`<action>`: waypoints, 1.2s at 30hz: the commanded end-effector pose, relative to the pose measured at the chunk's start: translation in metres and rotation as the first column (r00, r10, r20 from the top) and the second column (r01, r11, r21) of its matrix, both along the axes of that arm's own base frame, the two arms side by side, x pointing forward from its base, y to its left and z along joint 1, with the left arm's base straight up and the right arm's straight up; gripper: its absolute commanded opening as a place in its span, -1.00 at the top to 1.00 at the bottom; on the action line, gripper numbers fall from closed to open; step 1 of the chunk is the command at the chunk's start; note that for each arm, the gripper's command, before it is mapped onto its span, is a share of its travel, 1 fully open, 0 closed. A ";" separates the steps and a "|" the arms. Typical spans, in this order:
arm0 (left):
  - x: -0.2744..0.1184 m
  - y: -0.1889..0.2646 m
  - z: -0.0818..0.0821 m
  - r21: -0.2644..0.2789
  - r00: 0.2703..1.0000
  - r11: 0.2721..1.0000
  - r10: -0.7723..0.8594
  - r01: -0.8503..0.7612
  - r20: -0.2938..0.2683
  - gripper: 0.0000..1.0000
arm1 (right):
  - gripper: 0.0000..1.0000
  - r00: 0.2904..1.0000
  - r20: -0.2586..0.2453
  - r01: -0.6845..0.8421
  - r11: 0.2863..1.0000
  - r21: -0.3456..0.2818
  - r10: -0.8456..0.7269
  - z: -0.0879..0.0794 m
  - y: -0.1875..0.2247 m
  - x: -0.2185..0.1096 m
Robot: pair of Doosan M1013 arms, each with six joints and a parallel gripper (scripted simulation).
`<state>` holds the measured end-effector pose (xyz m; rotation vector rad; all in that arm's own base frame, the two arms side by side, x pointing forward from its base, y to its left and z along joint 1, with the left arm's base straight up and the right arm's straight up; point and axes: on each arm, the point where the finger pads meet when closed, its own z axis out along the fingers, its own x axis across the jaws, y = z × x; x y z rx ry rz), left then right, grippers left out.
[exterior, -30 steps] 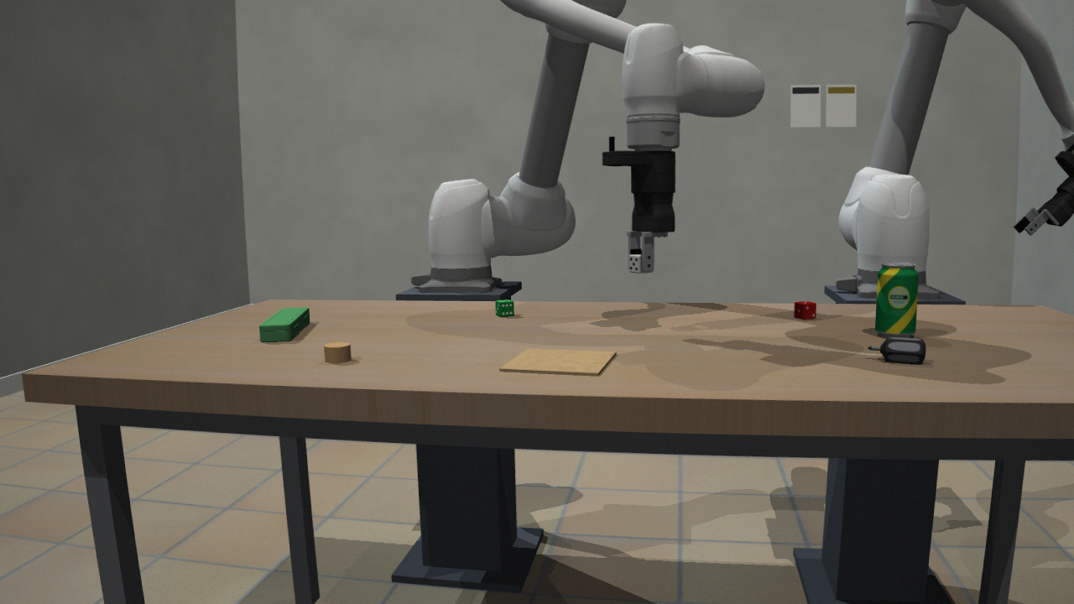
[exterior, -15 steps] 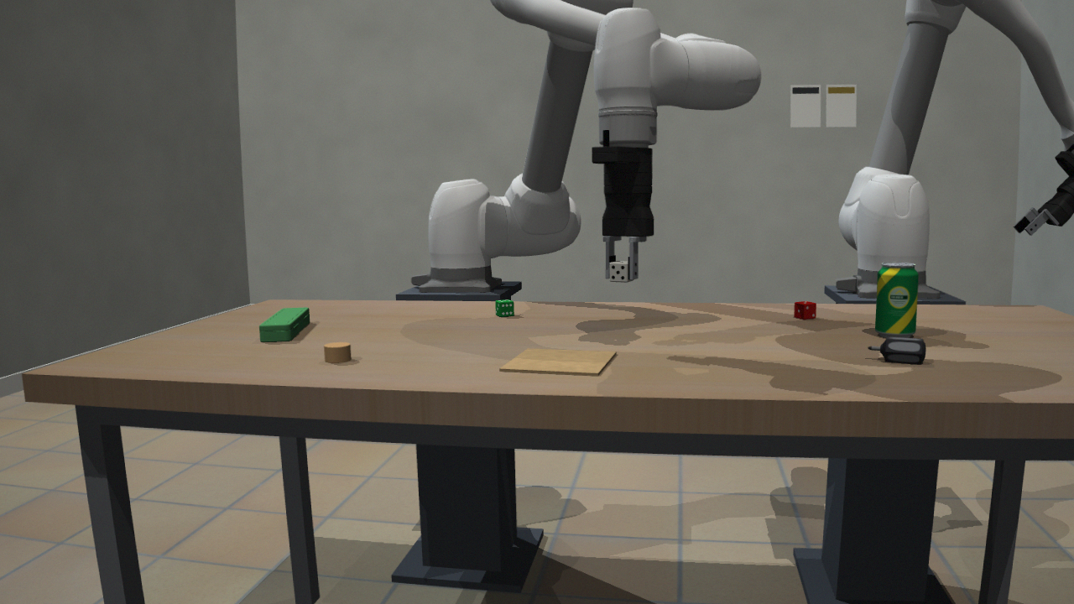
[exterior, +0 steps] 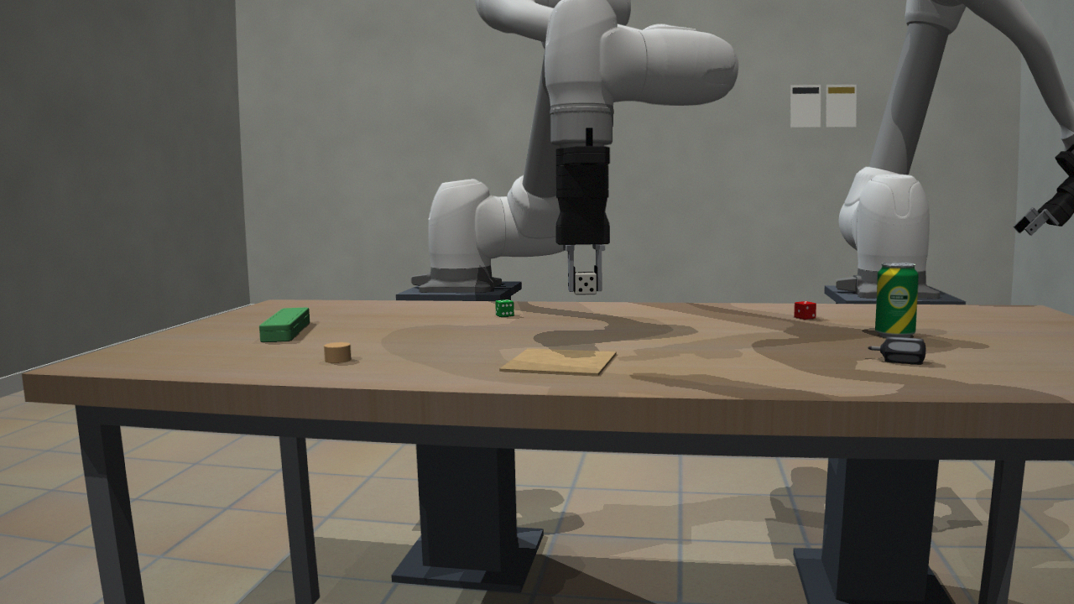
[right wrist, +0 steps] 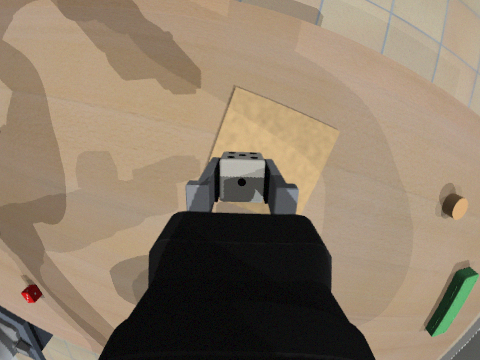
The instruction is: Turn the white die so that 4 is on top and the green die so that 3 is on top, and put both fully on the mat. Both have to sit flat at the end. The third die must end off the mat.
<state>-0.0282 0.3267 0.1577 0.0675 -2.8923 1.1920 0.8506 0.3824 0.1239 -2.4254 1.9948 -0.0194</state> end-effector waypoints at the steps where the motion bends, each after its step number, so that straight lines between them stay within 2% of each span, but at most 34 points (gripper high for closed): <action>1: -0.004 -0.004 0.001 -0.004 1.000 1.000 0.000 0.000 -0.009 -1.00 | -0.14 0.991 -0.010 -0.135 0.991 0.007 0.135 0.000 -0.014 0.025; 6: -0.004 -0.004 0.001 -0.004 1.000 1.000 0.000 0.000 -0.009 -1.00 | -0.14 0.982 -0.010 -0.191 0.982 0.007 0.191 0.000 -0.021 0.035; 21: -0.004 -0.004 0.001 -0.004 1.000 1.000 0.000 0.000 -0.009 -1.00 | -0.14 0.981 -0.010 -0.192 0.981 0.007 0.192 -0.001 -0.021 0.035; 28: -0.004 -0.004 0.001 -0.004 1.000 1.000 0.000 0.000 -0.009 -1.00 | -0.14 0.981 -0.010 -0.193 0.981 0.007 0.193 -0.006 -0.021 0.035; 36: -0.004 -0.004 0.001 -0.004 1.000 1.000 0.000 0.000 -0.009 -1.00 | -0.14 0.981 -0.010 -0.193 0.981 0.007 0.193 -0.034 -0.021 0.036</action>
